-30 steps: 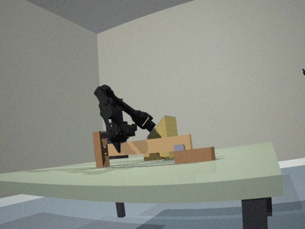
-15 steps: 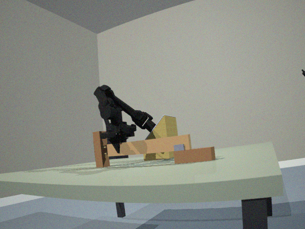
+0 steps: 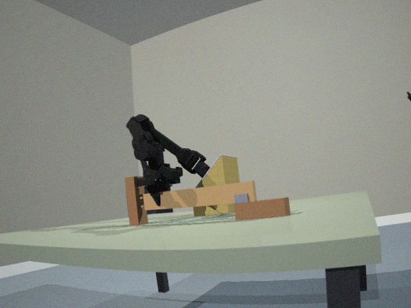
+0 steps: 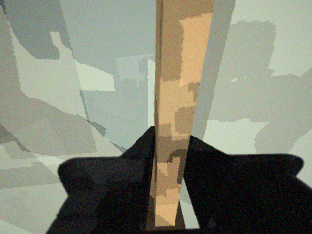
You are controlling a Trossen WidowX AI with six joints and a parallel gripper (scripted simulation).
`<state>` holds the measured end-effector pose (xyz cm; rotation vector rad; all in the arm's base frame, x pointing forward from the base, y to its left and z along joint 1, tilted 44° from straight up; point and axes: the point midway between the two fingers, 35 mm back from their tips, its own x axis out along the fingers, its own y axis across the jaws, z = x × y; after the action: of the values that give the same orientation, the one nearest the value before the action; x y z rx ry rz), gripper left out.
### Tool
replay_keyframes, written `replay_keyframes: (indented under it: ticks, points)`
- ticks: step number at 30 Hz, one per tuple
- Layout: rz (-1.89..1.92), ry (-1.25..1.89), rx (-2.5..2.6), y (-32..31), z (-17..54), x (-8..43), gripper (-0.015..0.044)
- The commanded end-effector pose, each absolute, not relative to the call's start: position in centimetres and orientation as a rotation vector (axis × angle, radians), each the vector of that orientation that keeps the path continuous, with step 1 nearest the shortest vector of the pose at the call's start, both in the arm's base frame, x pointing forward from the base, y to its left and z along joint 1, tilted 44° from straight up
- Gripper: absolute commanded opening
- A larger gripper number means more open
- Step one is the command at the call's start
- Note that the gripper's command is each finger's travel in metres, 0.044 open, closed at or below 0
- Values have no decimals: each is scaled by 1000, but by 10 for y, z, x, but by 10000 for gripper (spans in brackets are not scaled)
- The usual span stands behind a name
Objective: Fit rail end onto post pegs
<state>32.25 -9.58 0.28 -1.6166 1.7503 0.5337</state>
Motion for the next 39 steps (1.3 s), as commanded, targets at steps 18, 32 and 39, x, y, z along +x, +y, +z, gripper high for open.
replay_keyframes:
  ticks: [18,32,39]
  points:
    - [529,1744,-1621,-101,10,322,0]
    - [529,1744,-1621,-104,13,321,0]
    - [529,1744,-1621,-105,15,320,0]
